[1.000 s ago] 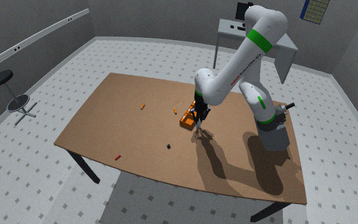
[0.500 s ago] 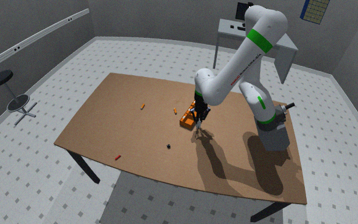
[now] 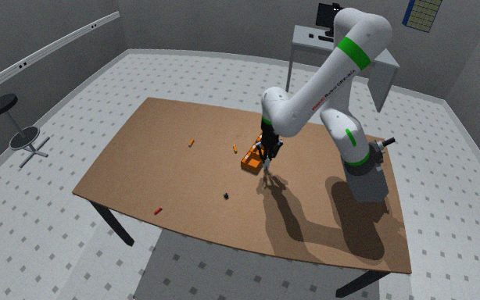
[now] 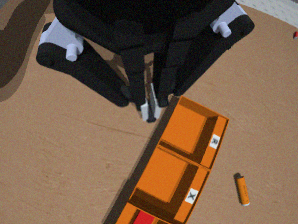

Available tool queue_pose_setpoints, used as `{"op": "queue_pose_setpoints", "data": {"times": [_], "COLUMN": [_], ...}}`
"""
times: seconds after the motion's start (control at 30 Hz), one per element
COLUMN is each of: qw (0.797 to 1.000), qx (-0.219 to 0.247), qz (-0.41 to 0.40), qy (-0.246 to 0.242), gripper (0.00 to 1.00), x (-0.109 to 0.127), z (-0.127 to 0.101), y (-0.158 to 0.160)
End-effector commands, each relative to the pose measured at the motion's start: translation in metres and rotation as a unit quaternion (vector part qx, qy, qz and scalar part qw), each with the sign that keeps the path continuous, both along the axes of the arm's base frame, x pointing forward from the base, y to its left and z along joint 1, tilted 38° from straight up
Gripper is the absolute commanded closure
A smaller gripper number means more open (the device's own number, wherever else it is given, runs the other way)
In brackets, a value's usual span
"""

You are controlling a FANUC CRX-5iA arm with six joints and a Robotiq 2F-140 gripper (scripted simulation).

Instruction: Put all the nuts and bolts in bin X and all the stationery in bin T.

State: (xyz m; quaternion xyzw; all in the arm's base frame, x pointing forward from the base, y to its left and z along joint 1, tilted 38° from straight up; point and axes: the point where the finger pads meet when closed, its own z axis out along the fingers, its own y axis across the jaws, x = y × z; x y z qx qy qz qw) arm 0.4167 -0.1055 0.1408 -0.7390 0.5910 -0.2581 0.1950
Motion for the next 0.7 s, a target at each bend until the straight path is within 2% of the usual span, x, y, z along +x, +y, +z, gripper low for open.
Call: {"op": "queue_pose_setpoints", "data": {"times": [0.0, 0.33, 0.67], "qw": [1.0, 1.0, 1.0], "qx": [0.0, 0.0, 0.0], "qz": [0.0, 0.0, 0.0], "qy": [0.0, 0.0, 0.0], "gripper": [0.85, 0.85, 0.85], "x": [-0.006, -0.024, -0.024], "z": [0.007, 0.031, 0.031], "y": [0.0, 0.001, 0.001]}}
